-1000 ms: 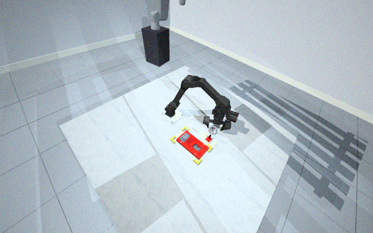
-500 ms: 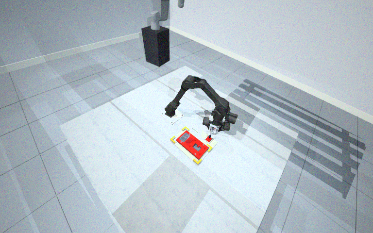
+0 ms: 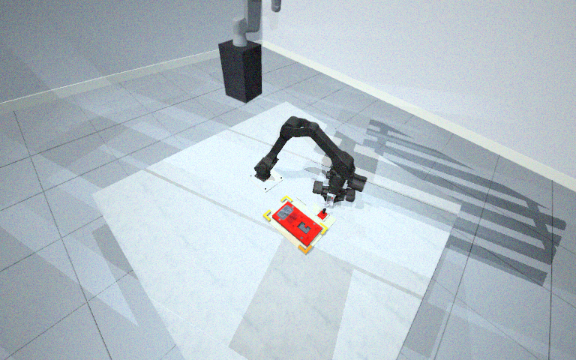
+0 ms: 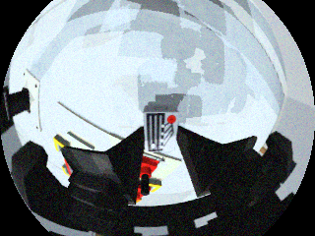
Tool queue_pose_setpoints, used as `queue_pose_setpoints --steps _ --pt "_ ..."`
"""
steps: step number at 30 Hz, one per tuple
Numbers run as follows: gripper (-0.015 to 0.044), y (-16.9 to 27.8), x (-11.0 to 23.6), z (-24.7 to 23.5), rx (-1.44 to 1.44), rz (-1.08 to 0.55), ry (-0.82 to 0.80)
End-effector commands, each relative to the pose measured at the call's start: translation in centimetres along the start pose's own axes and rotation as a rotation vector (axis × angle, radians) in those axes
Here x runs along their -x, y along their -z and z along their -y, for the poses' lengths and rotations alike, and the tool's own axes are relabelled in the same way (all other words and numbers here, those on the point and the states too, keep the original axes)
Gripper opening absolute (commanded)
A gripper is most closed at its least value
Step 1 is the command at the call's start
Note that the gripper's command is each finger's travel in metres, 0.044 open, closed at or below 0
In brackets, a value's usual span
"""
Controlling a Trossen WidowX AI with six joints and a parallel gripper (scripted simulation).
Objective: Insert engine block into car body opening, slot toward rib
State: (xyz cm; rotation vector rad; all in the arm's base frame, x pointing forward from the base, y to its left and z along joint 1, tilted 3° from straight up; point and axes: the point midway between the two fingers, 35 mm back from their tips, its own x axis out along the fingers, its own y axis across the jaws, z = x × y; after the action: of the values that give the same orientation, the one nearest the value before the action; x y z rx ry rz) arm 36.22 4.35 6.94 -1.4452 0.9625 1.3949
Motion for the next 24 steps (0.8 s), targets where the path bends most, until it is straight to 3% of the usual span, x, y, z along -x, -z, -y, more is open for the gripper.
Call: queue_pose_setpoints --steps 1,24 --pt "0.0 0.1 0.3 0.1 0.0 -0.005 -0.002" --pt "0.0 0.5 7.7 1.2 -0.004 -0.006 -0.002"
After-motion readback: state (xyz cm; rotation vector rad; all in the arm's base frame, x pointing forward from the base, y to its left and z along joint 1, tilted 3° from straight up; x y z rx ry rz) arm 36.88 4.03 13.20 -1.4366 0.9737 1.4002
